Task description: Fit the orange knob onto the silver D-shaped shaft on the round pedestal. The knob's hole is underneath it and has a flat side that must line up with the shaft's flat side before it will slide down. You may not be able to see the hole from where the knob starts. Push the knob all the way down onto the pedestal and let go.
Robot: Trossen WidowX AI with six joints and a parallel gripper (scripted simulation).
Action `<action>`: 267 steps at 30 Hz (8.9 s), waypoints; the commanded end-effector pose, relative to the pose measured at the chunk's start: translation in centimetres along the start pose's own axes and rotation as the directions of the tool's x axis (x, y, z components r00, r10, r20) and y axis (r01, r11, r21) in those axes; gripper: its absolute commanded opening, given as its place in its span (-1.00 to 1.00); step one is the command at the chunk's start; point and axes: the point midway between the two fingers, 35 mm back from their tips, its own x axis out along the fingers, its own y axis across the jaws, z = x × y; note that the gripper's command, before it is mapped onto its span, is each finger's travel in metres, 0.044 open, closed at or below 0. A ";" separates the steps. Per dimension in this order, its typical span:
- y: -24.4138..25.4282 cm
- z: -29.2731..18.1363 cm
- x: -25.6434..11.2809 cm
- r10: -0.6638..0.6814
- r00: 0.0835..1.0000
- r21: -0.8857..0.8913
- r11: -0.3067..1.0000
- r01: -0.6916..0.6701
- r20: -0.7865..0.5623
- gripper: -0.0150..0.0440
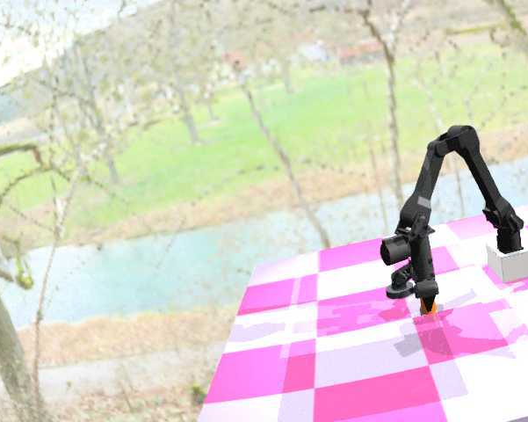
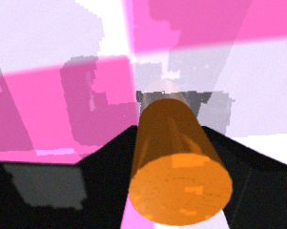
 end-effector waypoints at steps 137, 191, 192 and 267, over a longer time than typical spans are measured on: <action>-16.0 7.9 -6.9 -0.015 1.000 0.012 1.000 0.014 0.008 -0.49; -16.0 7.8 -6.6 -0.015 1.000 -0.196 0.981 0.016 0.008 -0.49; -16.0 7.8 -6.6 -0.015 1.000 -0.196 0.981 0.016 0.008 -0.49; -16.1 8.2 -6.5 -0.015 1.000 -0.578 0.816 0.017 0.008 -0.49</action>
